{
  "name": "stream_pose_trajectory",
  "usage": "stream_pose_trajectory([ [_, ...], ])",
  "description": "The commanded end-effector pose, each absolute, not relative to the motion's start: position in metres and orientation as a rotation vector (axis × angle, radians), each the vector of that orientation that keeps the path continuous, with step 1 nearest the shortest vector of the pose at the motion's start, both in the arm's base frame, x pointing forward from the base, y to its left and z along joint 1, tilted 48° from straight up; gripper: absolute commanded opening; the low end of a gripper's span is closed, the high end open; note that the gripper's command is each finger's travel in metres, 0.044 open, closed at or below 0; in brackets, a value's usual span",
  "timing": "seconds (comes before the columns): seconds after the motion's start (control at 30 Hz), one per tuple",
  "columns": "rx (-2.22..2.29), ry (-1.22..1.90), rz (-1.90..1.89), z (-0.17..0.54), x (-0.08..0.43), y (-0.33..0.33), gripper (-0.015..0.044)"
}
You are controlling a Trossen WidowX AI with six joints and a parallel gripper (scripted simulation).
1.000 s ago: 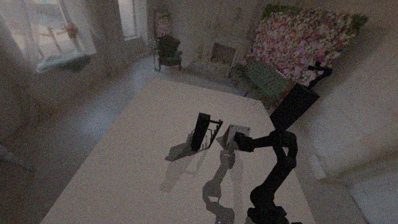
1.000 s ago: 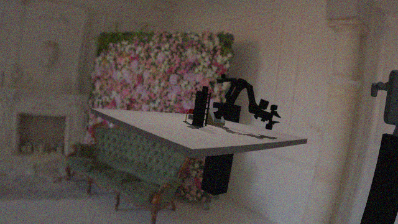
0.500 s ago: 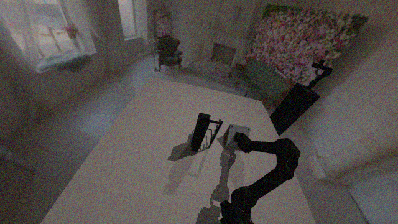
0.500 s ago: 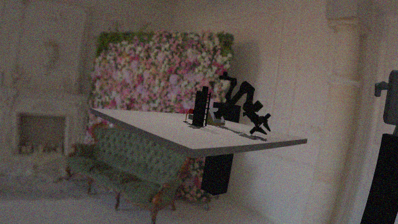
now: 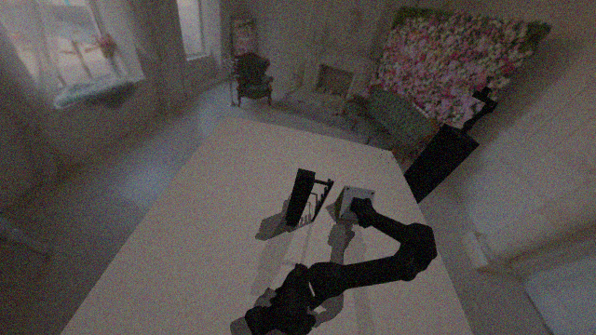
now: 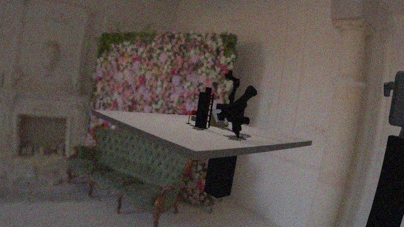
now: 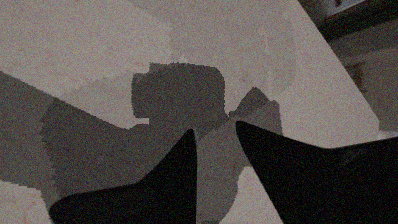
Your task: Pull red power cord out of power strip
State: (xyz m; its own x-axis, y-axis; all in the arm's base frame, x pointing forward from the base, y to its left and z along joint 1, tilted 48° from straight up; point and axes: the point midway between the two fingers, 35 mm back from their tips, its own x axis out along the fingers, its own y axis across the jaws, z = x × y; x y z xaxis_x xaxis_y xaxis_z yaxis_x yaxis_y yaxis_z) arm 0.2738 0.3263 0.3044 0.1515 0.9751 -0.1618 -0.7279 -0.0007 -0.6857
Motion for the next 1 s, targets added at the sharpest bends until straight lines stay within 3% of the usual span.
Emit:
stream_pose_trajectory([
  [0.0,-0.643,-0.148,1.341,0.274,0.316,0.3,0.016],
  [0.23,-0.331,0.387,1.133,0.208,0.382,0.225,0.016],
  [0.47,0.088,0.861,0.791,0.141,0.416,0.126,0.016],
  [0.7,0.577,1.23,0.348,0.081,0.409,0.022,0.016],
  [0.97,1.098,1.501,-0.136,0.034,0.364,-0.06,0.016],
])
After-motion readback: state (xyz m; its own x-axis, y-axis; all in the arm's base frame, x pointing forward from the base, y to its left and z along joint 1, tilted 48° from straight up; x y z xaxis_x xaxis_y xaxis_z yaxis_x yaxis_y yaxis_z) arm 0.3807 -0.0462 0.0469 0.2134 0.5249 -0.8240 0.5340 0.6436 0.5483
